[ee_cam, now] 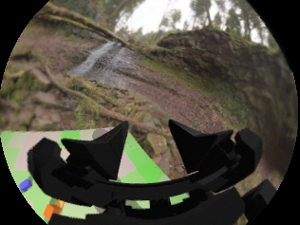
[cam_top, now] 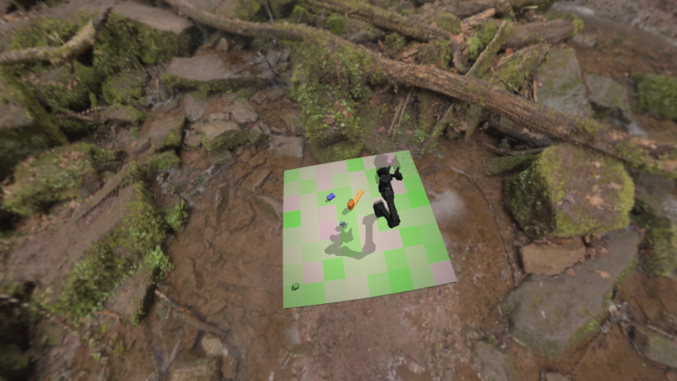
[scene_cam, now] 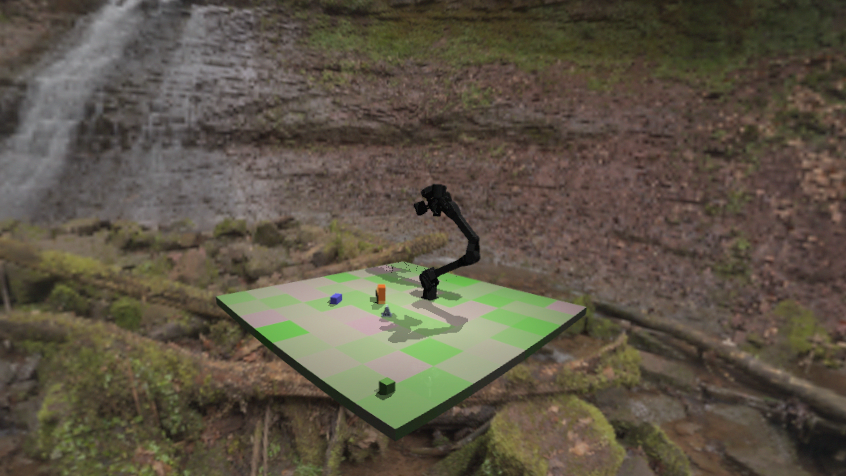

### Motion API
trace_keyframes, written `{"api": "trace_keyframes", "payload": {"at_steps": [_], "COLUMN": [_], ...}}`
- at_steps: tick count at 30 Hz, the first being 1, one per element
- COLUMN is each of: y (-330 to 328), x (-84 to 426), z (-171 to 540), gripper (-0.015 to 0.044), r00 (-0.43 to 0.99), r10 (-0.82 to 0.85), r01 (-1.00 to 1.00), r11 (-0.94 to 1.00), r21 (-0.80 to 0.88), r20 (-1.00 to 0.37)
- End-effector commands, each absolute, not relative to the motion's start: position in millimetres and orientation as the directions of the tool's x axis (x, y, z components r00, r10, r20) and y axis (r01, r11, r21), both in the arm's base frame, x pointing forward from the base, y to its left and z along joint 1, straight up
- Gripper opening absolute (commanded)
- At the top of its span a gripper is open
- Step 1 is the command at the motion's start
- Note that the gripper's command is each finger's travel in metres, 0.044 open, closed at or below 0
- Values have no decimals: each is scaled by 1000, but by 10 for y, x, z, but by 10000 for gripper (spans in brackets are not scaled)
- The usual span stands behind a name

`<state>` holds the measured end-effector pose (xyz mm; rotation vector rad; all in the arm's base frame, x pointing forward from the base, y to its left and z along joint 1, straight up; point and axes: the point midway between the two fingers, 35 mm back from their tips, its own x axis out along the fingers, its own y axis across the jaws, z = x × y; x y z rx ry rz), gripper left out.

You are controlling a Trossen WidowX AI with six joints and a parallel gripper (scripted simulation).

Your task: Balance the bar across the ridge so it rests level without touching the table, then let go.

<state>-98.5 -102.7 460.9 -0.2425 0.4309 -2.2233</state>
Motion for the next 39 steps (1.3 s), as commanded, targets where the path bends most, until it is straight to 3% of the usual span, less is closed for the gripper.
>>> {"api": "trace_keyframes", "payload": {"at_steps": [1, 19, 39], "y": [-1273, -2130, -2286], "x": [-837, 45, 1045], "z": [4519, 3829, 2851], "gripper": [315, 315, 315], "r00": [-562, -212, 54], "r10": [-827, -905, -644], "r01": [780, 977, 954], "r11": [-519, -201, -193], "r21": [-351, -70, 230], "r20": [-26, -370, -763]}}
